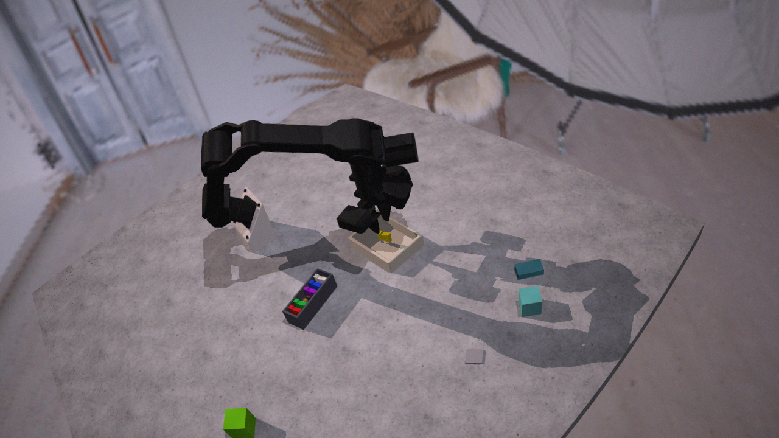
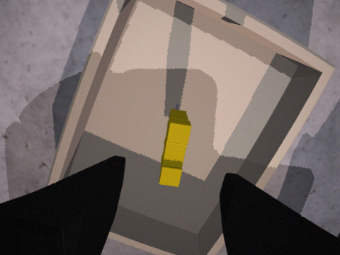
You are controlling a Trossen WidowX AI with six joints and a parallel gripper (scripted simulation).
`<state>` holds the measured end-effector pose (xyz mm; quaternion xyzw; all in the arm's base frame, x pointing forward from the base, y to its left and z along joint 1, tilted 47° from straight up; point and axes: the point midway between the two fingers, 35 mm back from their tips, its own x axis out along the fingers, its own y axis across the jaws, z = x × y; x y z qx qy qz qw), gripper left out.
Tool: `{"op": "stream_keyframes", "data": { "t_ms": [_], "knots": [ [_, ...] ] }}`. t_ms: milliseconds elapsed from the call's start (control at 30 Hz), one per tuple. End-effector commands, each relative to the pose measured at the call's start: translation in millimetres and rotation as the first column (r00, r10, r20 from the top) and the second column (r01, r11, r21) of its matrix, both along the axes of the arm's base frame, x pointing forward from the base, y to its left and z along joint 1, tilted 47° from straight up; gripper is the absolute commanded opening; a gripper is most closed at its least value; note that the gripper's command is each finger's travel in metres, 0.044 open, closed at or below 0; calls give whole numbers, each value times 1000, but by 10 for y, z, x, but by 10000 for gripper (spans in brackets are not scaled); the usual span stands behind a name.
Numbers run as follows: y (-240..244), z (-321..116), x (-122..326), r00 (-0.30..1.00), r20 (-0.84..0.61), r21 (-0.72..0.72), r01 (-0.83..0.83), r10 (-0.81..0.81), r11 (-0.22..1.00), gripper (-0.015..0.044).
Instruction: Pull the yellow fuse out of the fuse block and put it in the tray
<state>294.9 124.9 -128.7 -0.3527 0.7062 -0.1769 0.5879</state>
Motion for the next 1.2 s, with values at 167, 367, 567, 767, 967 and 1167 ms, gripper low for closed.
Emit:
{"op": "stream_keyframes", "data": {
  "t_ms": [167,367,567,767,967,1167],
  "knots": [
    [182,179,18,1000,-1,-1,-5,5,1000,330],
    [263,265,21,1000,-1,-2,-7,7,1000,330],
    [263,265,21,1000,-1,-2,-7,7,1000,330],
    [256,259,26,1000,-2,-5,-13,13,1000,330],
    [256,259,26,1000,-2,-5,-13,13,1000,330],
    [256,259,26,1000,-2,-5,-13,13,1000,330]
  ]
}}
